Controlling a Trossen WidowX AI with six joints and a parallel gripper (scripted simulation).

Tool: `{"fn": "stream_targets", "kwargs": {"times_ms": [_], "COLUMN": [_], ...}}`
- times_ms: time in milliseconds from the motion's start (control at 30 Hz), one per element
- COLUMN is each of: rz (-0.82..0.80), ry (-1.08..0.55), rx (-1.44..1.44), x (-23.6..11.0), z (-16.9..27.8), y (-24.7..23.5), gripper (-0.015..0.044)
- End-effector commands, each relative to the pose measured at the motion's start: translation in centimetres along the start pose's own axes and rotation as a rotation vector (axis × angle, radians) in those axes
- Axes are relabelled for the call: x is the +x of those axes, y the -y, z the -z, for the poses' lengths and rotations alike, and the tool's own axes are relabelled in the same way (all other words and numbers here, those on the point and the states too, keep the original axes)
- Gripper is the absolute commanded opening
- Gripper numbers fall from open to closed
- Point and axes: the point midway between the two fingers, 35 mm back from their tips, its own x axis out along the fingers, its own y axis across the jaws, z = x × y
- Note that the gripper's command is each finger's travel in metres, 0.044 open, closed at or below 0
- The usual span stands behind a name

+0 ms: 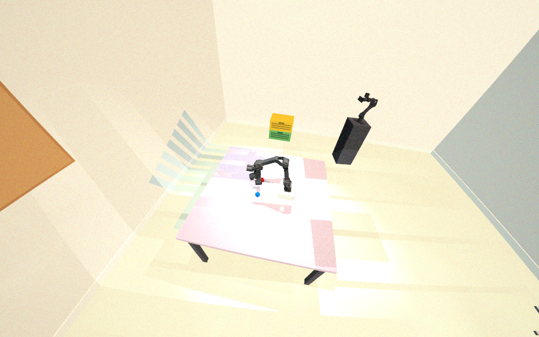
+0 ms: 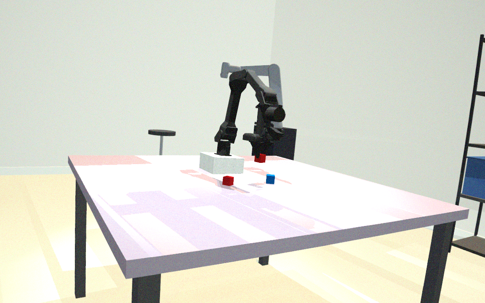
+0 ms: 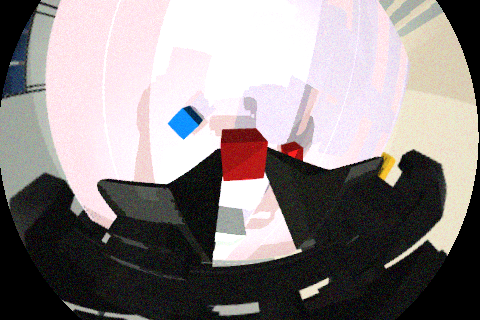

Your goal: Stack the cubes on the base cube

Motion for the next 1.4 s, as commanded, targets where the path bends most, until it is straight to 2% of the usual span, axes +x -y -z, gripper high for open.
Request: {"fn": "stream_targets", "kwargs": {"times_ms": [0,1367], "rz": [-0.006,-0.012], "ry": [0.003,-0.005], "rx": [0.137,1.427], "x": [0.3,2.6], "z": [-0.2,-0.5], "y": [-0.6,-4.9], "gripper": [0.0105,0.0105]}}
